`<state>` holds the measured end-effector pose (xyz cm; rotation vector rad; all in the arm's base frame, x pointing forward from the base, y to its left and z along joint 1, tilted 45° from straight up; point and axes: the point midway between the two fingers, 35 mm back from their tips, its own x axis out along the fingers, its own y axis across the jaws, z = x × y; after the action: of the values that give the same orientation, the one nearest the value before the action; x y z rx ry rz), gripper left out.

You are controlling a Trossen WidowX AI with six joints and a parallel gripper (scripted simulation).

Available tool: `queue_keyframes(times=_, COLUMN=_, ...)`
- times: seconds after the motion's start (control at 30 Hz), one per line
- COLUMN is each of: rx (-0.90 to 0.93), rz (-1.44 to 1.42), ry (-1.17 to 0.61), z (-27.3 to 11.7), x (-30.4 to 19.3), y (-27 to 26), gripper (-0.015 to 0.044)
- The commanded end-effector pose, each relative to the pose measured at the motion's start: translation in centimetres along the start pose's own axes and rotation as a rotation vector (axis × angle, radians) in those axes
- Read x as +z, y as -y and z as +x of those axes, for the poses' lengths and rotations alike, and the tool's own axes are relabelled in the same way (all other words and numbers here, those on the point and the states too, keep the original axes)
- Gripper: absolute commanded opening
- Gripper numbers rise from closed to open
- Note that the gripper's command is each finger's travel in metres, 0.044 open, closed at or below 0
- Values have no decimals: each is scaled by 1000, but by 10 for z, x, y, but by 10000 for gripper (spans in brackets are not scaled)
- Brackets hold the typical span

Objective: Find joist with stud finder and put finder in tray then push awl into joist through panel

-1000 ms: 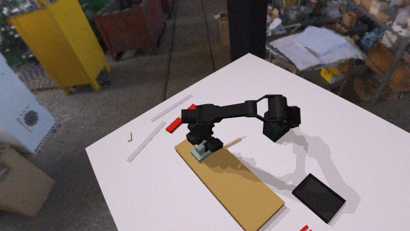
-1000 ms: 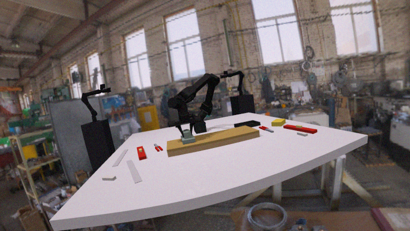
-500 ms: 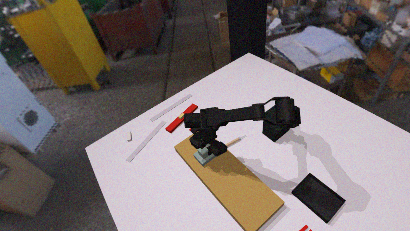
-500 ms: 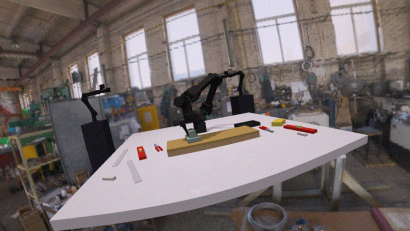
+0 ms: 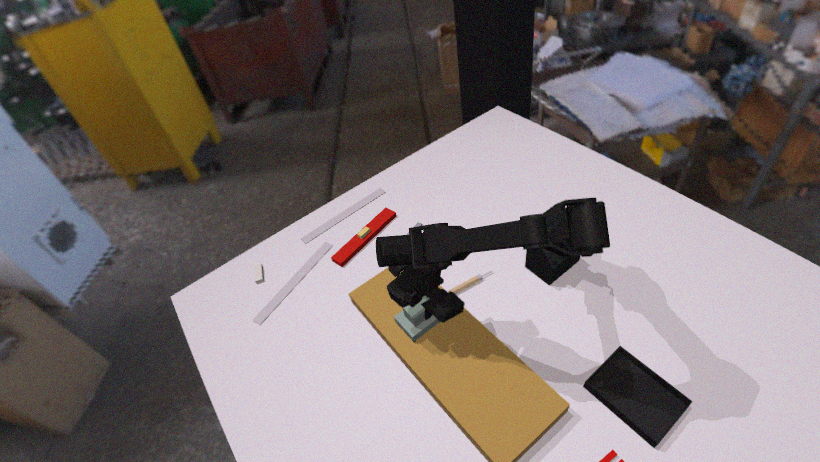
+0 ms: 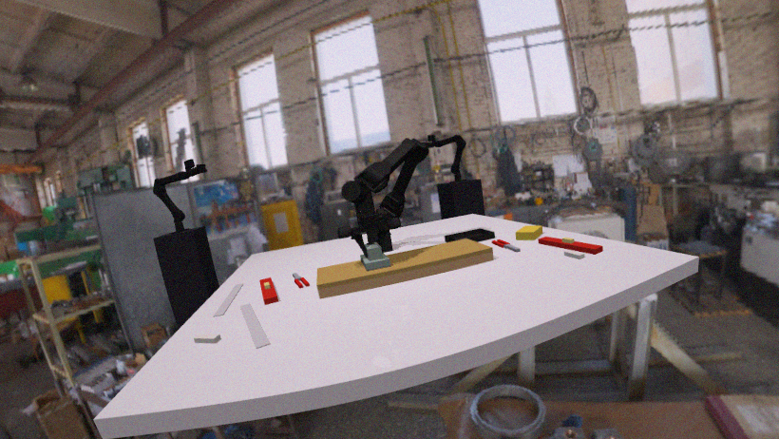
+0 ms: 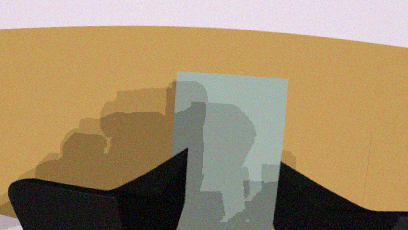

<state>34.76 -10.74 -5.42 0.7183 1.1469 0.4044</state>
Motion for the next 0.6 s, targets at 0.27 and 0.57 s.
queue_keyframes(times=0.27, rx=7, rz=-3, ry=0, z=1, x=1, y=-27, gripper=0)
queue_keyframes(times=0.57, rx=8, rz=-2, ry=0, z=1, x=1, y=-43, gripper=0)
